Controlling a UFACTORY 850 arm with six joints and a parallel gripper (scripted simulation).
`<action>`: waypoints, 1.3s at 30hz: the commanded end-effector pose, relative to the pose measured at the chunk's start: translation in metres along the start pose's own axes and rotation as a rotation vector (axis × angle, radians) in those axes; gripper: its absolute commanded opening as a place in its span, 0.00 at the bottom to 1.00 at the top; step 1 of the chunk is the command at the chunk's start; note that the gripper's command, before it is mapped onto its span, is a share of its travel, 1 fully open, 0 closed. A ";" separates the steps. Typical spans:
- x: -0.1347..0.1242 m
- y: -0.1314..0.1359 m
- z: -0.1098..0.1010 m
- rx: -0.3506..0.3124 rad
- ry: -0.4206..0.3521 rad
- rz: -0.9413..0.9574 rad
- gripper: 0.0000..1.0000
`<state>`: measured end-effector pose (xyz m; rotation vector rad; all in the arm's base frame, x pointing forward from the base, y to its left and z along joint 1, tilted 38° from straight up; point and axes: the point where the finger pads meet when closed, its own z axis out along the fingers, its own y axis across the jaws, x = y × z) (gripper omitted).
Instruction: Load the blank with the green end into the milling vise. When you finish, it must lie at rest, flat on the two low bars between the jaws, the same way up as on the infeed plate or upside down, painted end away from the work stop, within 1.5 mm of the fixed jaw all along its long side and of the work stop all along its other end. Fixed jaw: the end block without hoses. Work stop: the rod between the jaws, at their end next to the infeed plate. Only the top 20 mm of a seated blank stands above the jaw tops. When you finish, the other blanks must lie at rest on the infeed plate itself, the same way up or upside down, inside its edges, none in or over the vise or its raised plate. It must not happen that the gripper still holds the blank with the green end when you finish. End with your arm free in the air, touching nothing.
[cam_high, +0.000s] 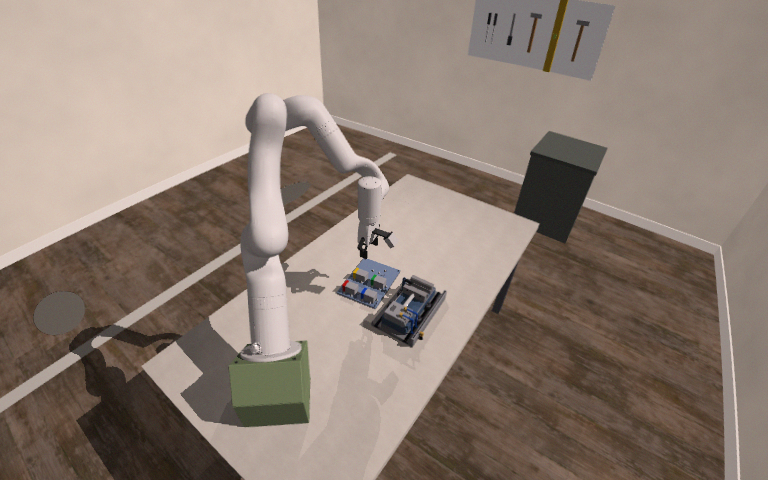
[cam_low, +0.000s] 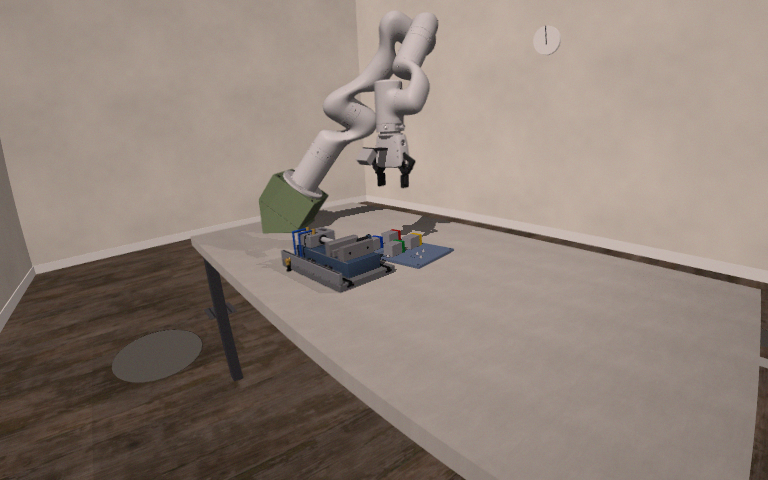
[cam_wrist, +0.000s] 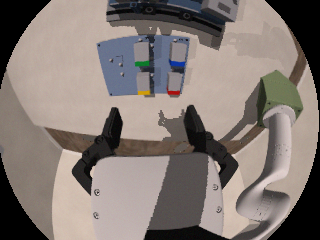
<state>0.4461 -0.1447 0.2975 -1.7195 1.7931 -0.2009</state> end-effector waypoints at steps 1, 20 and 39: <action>0.000 -0.001 0.000 0.001 0.001 -0.001 1.00; 0.000 -0.001 0.000 0.001 0.001 -0.001 1.00; 0.003 -0.001 0.059 0.001 0.001 0.000 1.00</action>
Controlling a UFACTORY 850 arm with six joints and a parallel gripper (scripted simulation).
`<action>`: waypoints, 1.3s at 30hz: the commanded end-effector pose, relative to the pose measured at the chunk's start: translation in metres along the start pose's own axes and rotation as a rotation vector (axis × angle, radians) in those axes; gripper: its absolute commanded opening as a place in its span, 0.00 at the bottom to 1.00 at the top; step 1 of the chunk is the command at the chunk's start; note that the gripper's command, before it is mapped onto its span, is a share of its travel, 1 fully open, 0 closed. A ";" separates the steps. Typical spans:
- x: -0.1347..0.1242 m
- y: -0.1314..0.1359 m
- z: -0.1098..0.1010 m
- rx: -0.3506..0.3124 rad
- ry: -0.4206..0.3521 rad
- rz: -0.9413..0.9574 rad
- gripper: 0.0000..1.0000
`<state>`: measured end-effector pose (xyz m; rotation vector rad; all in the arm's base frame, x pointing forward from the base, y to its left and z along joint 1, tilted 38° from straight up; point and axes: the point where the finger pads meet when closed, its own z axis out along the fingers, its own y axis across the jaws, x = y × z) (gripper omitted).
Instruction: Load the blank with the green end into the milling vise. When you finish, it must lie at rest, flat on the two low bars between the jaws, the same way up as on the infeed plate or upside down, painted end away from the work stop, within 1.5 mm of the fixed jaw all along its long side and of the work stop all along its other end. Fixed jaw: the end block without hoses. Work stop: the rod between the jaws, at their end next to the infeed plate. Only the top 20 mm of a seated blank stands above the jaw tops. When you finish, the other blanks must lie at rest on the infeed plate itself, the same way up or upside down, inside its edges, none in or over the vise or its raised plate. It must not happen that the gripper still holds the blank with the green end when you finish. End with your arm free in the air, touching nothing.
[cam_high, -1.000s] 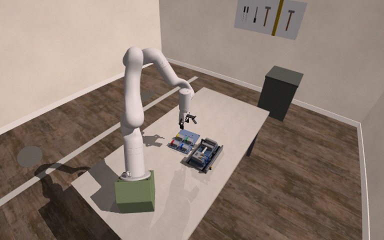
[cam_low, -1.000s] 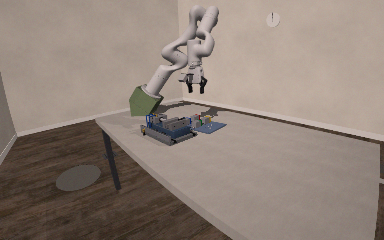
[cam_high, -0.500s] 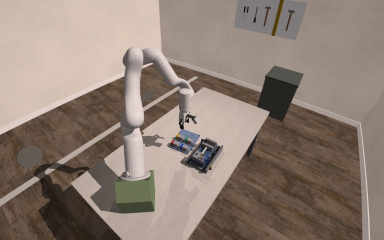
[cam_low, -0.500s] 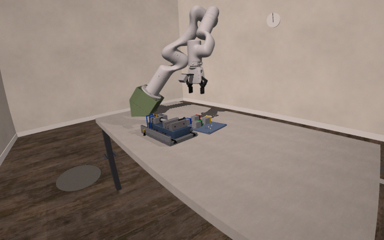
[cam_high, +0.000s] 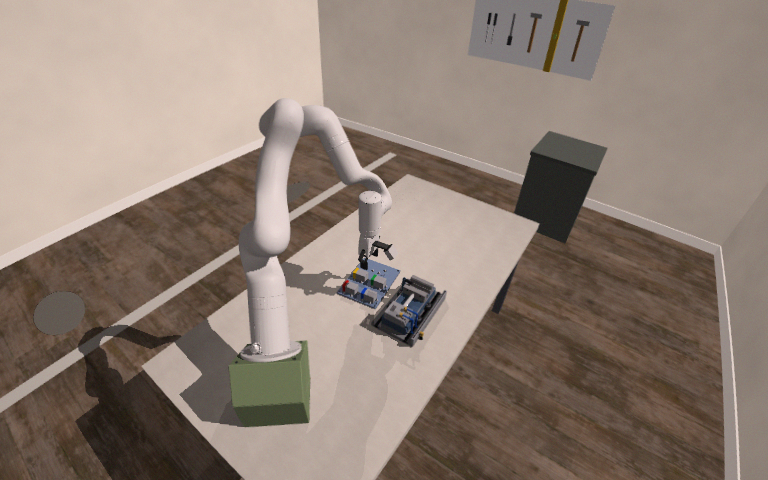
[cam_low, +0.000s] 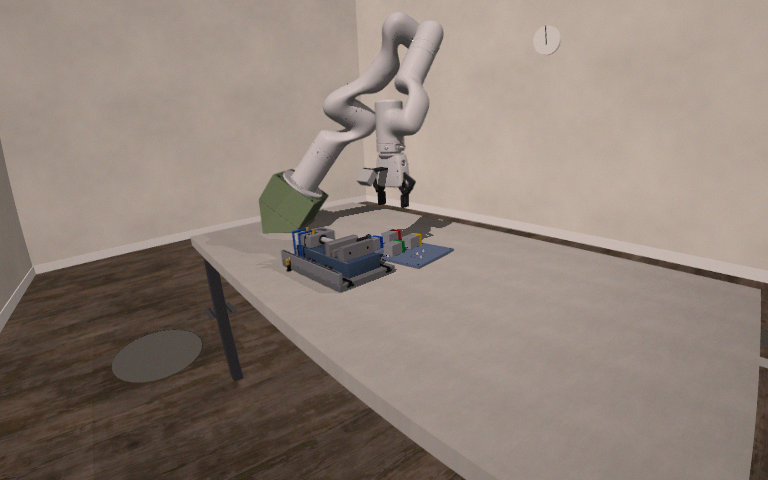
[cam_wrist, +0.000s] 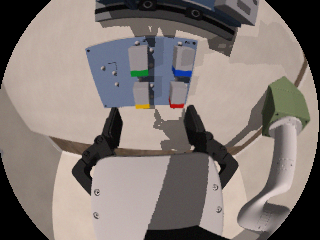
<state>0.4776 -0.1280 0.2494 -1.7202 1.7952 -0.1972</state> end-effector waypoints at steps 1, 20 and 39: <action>0.000 -0.002 0.000 0.004 0.001 -0.002 1.00; -0.059 0.004 0.000 0.004 0.001 -0.002 1.00; -0.056 0.004 0.000 0.004 0.001 -0.002 1.00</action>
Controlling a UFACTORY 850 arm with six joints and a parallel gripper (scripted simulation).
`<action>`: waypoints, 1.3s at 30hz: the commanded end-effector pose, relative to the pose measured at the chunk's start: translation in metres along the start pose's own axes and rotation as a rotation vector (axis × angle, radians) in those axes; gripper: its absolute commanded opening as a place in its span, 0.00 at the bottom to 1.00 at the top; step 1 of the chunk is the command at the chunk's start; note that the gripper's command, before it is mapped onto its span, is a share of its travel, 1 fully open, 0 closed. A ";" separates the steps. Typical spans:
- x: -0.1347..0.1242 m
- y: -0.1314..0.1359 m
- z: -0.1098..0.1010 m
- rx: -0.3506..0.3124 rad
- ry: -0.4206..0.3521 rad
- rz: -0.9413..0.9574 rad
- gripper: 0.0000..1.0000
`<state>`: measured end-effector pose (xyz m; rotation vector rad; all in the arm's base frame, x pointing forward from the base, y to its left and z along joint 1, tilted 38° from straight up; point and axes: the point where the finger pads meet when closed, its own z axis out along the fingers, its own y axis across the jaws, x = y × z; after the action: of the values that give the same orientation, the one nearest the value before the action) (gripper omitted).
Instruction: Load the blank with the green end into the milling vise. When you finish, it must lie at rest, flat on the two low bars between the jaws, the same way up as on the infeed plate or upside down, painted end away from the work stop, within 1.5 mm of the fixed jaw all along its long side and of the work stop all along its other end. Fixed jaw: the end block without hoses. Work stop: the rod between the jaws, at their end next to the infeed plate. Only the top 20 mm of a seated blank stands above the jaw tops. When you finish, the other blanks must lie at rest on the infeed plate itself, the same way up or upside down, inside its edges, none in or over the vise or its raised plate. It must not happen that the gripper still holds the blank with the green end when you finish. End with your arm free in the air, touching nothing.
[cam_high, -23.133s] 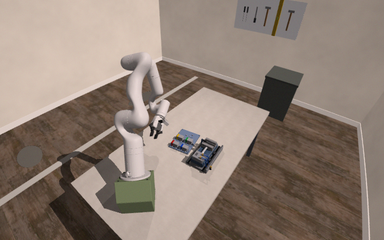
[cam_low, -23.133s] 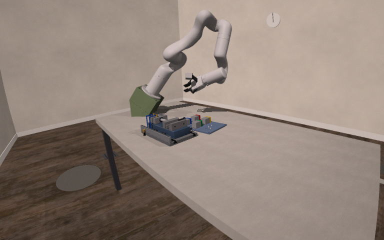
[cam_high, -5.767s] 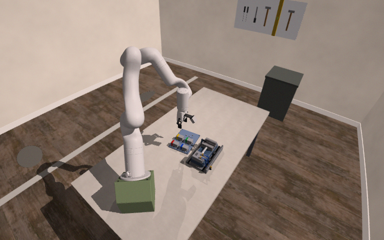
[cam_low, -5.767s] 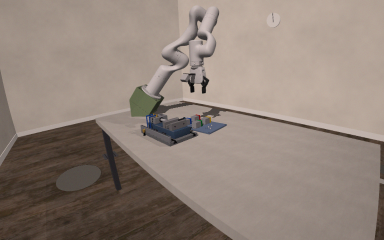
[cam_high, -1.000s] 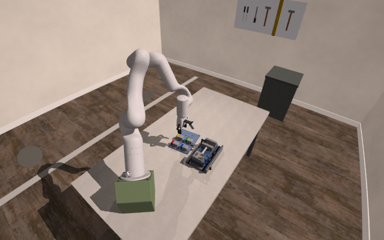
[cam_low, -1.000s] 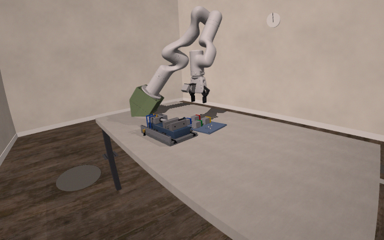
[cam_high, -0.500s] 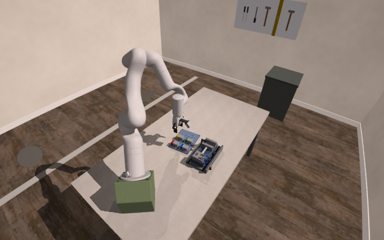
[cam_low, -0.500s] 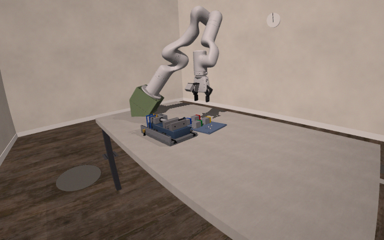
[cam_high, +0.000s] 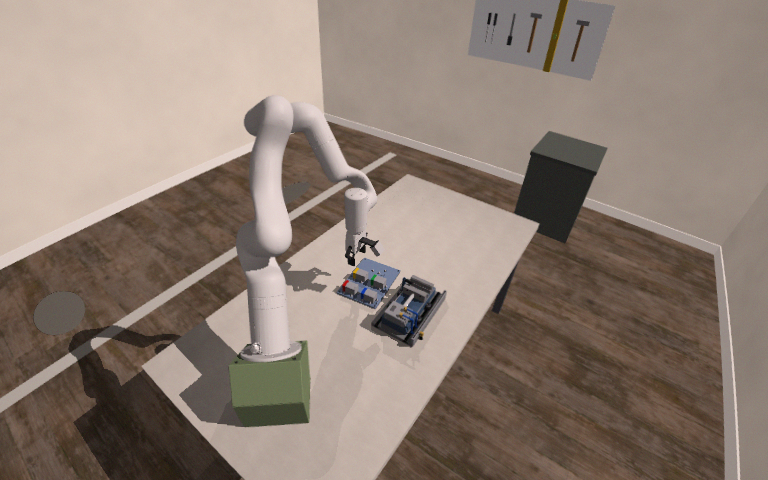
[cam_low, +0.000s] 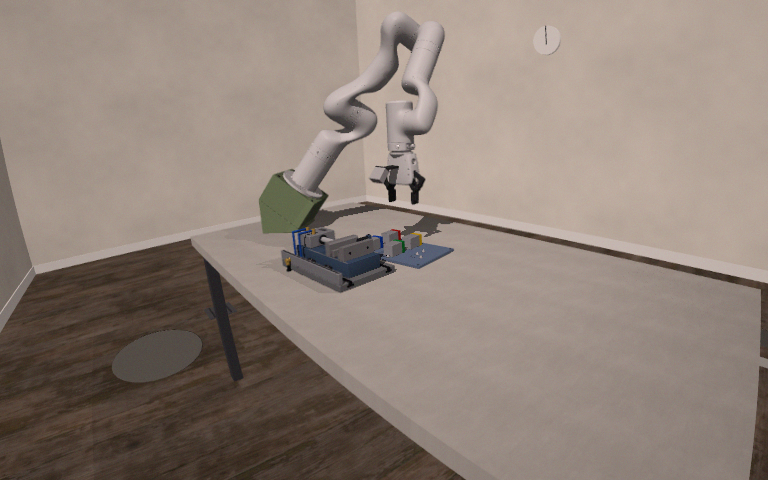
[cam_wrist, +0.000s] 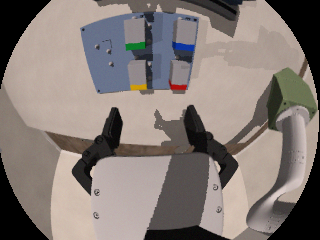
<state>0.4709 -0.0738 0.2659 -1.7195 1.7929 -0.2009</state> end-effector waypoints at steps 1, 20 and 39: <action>0.002 -0.001 0.000 0.001 0.001 0.000 1.00; 0.008 -0.001 0.000 0.001 0.001 0.000 1.00; 0.009 -0.001 0.000 0.001 0.001 0.000 1.00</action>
<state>0.4721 -0.0826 0.2633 -1.7195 1.7931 -0.2009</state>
